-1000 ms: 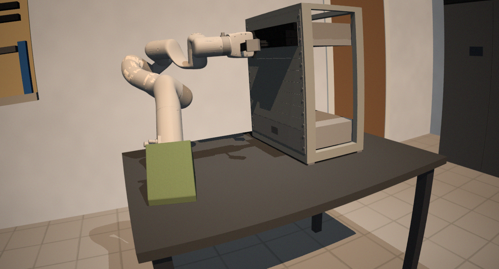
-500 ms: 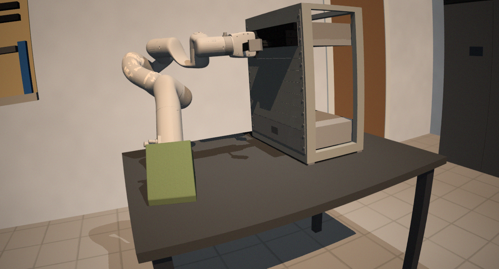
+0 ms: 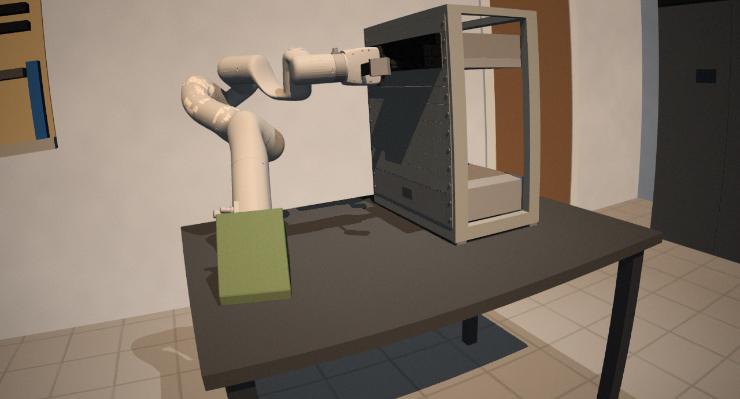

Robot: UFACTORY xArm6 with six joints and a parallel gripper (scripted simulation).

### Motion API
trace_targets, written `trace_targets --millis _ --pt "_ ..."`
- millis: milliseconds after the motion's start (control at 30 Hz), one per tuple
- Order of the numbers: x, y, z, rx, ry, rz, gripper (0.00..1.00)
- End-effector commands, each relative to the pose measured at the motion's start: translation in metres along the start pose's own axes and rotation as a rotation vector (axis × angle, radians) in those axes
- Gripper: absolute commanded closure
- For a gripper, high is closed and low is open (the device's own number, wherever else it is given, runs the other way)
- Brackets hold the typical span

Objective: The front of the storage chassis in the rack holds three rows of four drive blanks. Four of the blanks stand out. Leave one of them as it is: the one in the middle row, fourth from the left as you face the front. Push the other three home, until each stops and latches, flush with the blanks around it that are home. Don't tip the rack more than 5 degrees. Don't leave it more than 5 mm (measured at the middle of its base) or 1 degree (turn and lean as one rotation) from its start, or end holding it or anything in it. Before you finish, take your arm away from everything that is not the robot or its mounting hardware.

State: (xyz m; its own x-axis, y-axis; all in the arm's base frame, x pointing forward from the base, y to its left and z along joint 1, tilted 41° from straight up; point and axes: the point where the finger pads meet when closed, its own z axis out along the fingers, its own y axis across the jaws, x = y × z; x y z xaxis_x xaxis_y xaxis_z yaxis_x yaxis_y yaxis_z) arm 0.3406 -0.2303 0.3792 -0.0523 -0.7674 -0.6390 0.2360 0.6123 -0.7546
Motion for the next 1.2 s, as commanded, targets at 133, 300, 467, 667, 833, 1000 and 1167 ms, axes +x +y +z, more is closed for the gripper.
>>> trace_targets --millis 133,300,467,667,833,1000,1167 --pt "-0.0005 -0.0013 0.0012 0.002 -0.001 -0.002 1.0" --pt "-0.0006 -0.0013 0.0024 0.002 -0.001 -0.002 1.0" --pt "-0.0007 -0.0013 0.0042 0.002 -0.001 -0.002 1.0" --pt "-0.0007 -0.0013 0.0042 0.002 -0.001 -0.002 1.0" --pt "-0.0007 -0.0013 0.0048 0.002 -0.001 -0.002 1.0" --pt "-0.0008 -0.0014 0.0072 0.002 -0.001 -0.002 1.0" --pt "-0.0008 -0.0014 0.0072 0.002 -0.001 -0.002 1.0"
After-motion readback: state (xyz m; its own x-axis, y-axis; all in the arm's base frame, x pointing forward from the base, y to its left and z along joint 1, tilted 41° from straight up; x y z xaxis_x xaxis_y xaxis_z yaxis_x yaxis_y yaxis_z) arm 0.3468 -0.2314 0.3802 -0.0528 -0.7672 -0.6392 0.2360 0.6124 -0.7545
